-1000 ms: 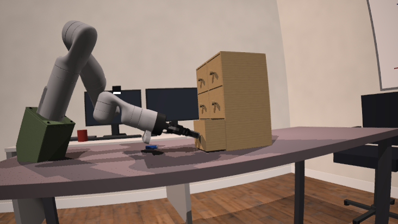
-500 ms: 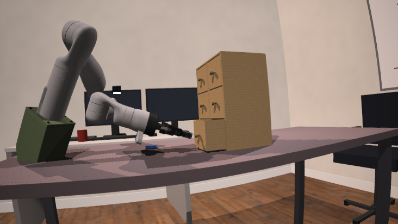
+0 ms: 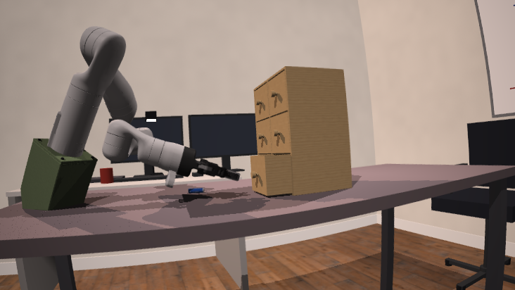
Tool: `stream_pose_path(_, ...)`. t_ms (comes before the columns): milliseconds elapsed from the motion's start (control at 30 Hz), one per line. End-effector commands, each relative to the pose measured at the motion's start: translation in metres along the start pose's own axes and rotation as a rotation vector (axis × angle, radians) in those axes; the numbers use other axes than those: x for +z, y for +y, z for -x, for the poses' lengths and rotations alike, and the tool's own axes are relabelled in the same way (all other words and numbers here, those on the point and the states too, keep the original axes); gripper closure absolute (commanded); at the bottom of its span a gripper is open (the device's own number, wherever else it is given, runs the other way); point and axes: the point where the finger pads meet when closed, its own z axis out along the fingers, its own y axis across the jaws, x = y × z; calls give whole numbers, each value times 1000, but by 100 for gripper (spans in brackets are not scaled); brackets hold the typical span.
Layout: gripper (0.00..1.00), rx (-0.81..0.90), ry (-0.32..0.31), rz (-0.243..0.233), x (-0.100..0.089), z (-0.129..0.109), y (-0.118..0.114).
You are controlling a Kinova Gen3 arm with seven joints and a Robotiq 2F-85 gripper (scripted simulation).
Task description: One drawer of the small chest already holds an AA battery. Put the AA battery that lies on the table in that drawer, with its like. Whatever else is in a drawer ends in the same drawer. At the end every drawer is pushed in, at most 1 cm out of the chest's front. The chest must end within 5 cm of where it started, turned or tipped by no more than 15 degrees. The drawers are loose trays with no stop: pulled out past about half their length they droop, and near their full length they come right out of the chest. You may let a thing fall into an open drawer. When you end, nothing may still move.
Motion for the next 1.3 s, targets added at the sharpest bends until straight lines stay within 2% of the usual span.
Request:
stream_pose_path(0, 67, -1, -1, 0, 0, 0, 0)
stream_pose_path(667, 67, -1, -1, 0, -1, 1, 3)
stream_pose_path(1267, 67, -1, -4, 7, -5, 4, 17)
